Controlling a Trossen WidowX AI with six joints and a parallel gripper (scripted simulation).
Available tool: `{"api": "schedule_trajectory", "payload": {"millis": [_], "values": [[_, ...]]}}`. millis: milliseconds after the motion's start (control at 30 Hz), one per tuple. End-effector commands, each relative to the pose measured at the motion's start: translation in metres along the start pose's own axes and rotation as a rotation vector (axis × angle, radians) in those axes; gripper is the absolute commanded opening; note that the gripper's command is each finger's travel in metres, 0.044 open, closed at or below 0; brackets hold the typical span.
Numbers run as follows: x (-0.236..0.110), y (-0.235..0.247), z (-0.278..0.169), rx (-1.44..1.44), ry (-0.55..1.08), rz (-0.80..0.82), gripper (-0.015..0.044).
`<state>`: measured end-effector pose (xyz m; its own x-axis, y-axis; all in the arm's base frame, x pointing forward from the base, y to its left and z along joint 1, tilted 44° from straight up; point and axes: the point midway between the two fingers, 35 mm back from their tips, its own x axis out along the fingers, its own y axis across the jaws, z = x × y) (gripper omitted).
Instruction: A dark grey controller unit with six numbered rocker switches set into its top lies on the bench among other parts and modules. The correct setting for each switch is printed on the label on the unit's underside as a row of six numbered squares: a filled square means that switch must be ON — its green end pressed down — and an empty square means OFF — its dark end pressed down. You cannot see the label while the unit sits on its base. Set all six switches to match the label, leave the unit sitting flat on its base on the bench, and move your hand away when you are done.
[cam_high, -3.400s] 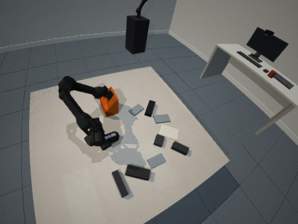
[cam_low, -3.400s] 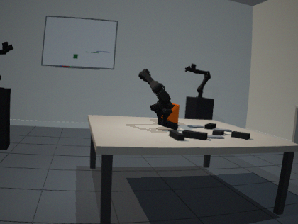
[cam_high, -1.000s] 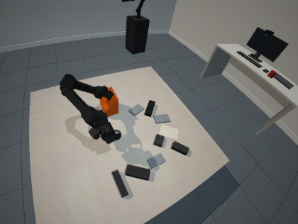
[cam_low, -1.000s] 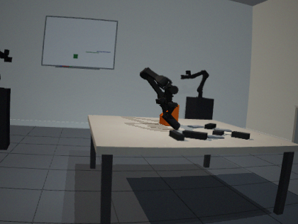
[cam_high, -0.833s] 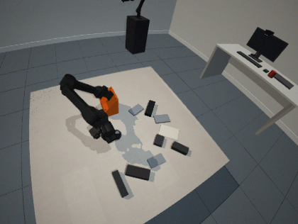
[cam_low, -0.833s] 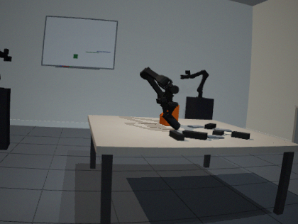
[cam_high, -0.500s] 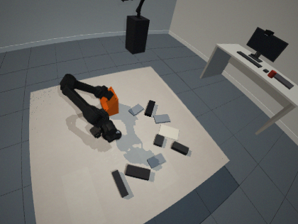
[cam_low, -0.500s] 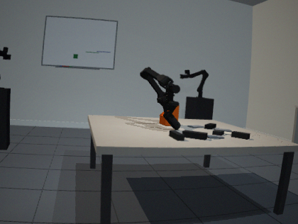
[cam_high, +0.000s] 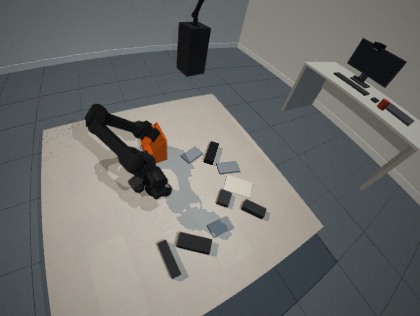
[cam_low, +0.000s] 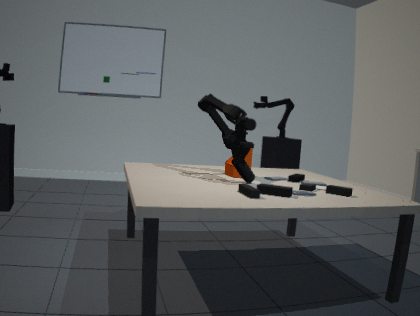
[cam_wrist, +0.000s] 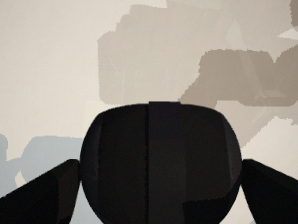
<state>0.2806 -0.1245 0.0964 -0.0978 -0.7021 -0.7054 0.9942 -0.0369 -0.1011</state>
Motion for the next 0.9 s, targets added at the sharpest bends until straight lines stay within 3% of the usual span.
{"api": "schedule_trajectory", "payload": {"millis": [0,867], "values": [[-0.003,0.000,-0.007,-0.003,0.013,0.002,0.0336],[-0.011,0.000,-0.027,-0.003,0.014,0.002,0.0336]]}}
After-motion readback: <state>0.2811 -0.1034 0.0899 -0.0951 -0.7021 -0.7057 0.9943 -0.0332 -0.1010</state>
